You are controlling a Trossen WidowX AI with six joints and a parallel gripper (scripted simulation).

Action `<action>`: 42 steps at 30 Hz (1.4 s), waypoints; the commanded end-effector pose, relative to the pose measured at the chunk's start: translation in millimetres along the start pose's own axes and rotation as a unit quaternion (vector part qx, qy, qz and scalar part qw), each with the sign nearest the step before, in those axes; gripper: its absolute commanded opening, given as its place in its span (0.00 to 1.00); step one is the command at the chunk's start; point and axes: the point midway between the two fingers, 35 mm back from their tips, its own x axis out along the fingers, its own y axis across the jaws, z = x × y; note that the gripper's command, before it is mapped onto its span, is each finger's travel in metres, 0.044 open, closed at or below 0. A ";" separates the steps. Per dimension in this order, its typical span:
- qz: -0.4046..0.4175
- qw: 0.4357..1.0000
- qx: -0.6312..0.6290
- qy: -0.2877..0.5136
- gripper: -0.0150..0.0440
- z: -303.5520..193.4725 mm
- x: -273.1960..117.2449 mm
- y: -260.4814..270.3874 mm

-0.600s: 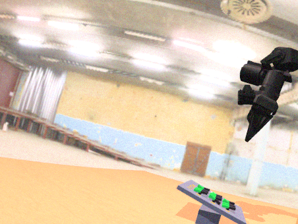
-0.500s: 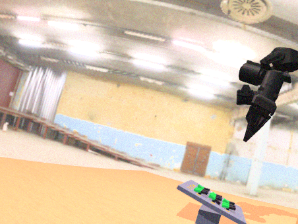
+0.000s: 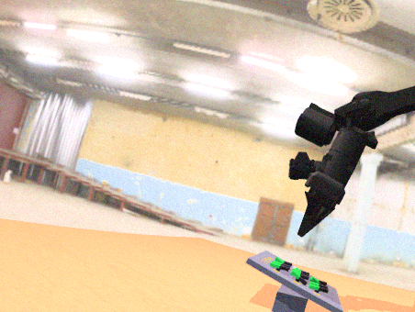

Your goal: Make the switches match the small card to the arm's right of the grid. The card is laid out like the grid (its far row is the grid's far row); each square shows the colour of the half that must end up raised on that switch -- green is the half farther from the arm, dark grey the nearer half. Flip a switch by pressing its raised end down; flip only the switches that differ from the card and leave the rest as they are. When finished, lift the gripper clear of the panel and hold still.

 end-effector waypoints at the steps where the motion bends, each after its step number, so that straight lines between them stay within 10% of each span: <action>1: -0.001 1.000 0.003 0.001 0.25 -6.1 29.5 1.6; 42: -0.001 1.000 0.003 0.000 0.25 -7.0 55.4 1.6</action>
